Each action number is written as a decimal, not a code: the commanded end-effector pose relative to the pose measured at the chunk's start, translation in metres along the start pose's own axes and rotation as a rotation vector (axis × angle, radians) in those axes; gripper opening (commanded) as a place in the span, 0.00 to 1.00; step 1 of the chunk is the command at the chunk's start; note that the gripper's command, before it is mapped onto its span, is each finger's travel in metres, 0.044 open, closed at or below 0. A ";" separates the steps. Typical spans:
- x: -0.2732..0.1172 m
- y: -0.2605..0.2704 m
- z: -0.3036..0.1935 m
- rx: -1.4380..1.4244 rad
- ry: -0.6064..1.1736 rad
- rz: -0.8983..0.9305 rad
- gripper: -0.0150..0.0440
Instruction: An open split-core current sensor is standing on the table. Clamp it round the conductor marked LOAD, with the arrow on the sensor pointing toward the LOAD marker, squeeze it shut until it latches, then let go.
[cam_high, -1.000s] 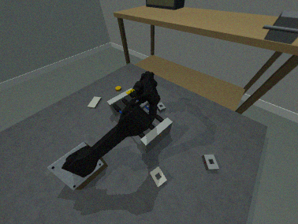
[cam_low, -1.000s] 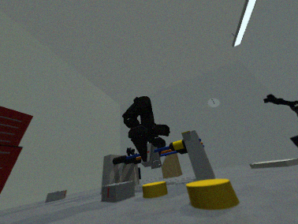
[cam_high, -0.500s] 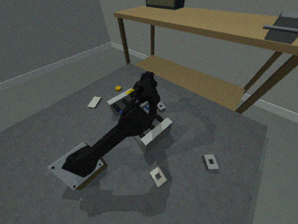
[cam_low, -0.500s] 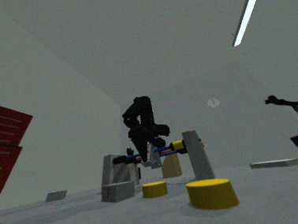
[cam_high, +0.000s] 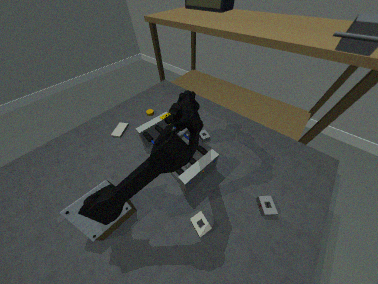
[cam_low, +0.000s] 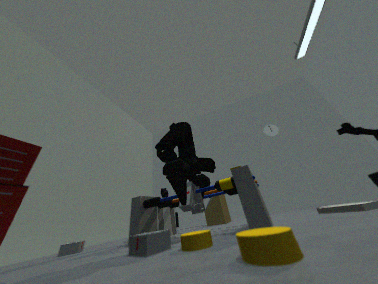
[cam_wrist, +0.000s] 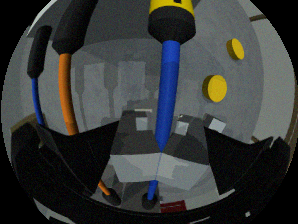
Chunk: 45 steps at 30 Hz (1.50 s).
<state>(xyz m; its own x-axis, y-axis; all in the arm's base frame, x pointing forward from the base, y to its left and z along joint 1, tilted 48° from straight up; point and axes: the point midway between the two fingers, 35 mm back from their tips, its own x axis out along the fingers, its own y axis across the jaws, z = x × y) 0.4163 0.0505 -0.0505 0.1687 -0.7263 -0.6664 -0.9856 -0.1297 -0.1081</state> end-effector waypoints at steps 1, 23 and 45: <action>0.007 0.000 -0.002 0.009 0.003 0.009 1.00; 0.000 0.000 0.000 0.000 0.000 0.000 0.86; 0.000 0.000 0.000 0.000 0.000 0.000 0.25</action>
<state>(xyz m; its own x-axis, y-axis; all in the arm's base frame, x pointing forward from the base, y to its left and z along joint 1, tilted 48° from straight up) 0.4165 0.0507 -0.0501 0.1702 -0.7268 -0.6654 -0.9854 -0.1307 -0.1093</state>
